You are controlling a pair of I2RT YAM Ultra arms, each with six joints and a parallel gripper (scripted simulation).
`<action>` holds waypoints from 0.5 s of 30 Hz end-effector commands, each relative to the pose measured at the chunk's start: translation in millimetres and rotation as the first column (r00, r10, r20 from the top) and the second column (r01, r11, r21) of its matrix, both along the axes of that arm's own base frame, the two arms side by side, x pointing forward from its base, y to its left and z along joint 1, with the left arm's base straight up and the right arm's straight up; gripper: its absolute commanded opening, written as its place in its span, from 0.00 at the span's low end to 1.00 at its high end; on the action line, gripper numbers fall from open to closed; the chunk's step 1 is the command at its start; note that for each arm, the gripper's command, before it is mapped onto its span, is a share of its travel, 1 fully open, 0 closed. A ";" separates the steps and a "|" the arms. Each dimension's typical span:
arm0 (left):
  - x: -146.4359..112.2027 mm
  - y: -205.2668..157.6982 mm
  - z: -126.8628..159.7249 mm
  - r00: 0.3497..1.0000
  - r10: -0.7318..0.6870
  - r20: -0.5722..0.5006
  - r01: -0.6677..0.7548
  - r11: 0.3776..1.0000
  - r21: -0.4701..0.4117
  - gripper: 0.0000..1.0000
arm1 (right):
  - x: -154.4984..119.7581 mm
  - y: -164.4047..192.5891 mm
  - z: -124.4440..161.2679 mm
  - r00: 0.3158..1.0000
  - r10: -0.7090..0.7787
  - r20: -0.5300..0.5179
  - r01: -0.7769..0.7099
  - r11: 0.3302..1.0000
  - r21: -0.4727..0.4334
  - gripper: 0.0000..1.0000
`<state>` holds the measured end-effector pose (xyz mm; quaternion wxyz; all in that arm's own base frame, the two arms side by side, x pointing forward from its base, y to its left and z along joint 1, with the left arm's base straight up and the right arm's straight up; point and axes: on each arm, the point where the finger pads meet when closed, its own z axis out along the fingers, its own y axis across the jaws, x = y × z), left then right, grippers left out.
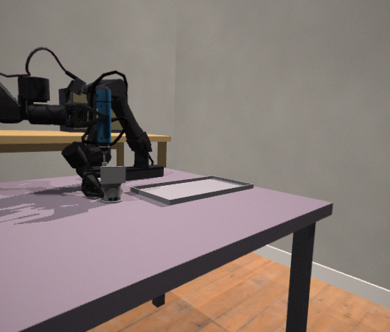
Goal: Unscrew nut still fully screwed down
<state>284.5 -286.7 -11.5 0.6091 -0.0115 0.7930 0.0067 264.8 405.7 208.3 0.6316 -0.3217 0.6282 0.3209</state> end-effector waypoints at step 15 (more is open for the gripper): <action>0.5 -0.5 2.3 1.000 0.002 0.004 -0.002 1.000 0.001 0.59 | -1.1 0.1 48.8 0.997 -0.005 0.081 -0.006 0.990 0.139 0.42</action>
